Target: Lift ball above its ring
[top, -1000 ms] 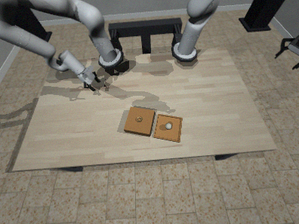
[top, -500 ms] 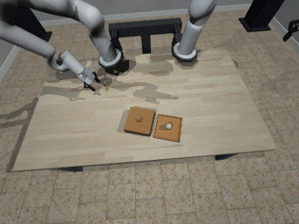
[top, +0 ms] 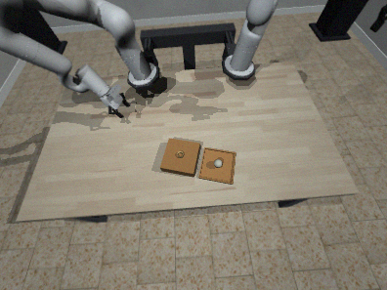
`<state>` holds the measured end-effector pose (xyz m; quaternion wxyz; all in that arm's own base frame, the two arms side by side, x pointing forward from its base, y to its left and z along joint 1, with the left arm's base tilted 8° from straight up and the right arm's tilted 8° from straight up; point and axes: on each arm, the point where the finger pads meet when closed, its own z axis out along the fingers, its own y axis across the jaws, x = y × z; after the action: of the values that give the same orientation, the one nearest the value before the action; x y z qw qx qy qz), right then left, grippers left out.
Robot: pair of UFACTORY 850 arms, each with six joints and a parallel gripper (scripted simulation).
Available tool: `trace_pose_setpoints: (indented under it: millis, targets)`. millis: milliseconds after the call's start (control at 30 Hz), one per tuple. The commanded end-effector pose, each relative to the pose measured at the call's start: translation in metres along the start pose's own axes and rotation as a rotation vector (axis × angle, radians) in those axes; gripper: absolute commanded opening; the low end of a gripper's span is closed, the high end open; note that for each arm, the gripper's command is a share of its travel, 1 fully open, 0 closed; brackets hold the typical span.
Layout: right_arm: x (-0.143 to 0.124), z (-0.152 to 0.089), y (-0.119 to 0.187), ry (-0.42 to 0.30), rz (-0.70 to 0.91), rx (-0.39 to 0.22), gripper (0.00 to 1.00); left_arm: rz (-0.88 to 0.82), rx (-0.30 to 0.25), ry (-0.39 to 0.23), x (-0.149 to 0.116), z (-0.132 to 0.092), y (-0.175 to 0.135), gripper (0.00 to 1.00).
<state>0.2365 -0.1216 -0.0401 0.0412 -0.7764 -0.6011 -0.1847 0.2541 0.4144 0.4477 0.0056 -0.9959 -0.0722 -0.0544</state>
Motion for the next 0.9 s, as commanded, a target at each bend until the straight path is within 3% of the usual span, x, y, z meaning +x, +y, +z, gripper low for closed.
trace_pose_setpoints:
  millis: [0,400,467,867]
  targets:
    - [0.000,0.000,0.000,0.000,0.000,-0.001,1.00,-0.193,0.027,-0.008,-0.036,-0.017,-0.012,1.00]
    - [0.000,0.000,0.000,0.000,0.000,-0.001,1.00,-0.660,0.078,-0.006,-0.123,-0.053,-0.023,1.00]
    - [0.000,0.000,0.000,0.000,0.000,-0.001,1.00,-0.660,0.078,-0.006,-0.123,-0.053,-0.023,1.00]
    - [0.000,0.000,0.000,0.000,0.000,-0.001,1.00,-1.027,0.121,0.001,-0.189,-0.077,-0.018,1.00]
